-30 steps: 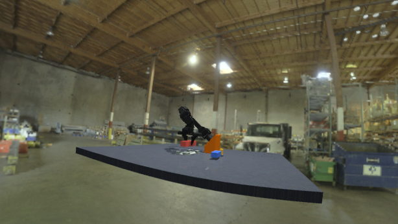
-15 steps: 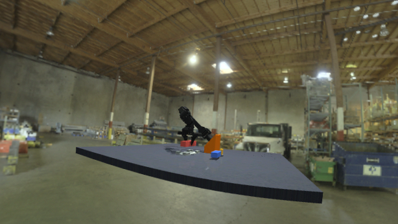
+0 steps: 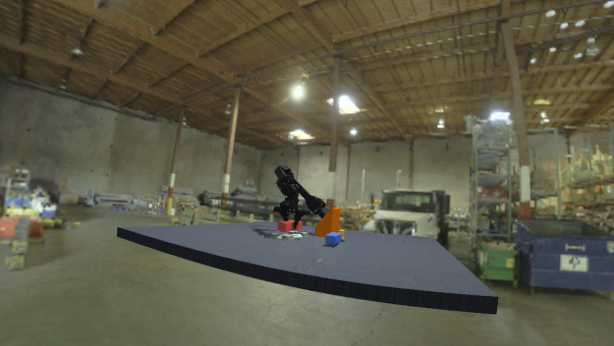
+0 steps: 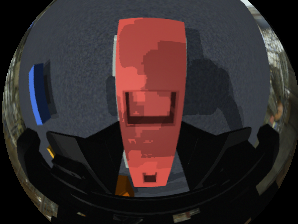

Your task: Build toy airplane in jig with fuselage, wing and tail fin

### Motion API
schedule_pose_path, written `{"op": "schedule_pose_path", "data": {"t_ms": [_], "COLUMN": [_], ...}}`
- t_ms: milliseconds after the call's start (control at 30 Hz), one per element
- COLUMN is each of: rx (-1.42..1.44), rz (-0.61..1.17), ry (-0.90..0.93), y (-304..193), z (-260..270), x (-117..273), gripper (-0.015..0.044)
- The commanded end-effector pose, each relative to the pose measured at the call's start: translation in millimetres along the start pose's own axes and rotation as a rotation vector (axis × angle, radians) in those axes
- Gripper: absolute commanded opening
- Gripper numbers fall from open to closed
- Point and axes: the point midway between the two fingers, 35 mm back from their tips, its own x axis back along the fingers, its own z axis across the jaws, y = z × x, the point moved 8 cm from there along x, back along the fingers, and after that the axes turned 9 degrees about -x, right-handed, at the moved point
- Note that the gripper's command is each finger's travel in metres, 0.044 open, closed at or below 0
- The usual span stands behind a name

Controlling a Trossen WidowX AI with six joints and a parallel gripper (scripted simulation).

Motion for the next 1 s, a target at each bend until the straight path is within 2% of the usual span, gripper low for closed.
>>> {"op": "schedule_pose_path", "data": {"t_ms": [0,400,567,733,967], "rx": [0.006,0.006,0.0,0.0,0.0], "rz": [0.001,0.001,0.001,0.001,0.001], "ry": [-0.005,-0.007,-0.003,-0.003,-0.003], "y": [-0.7,-1.1,-0.7,-0.7,-0.7], "z": [0.4,-0.4,-1.0,-1.0,-1.0], "x": [-7.2,-18.8,-17.2,-17.2,-17.2], "gripper": [0.0197,0.0197,0.0164,0.0032,0.0216]}}
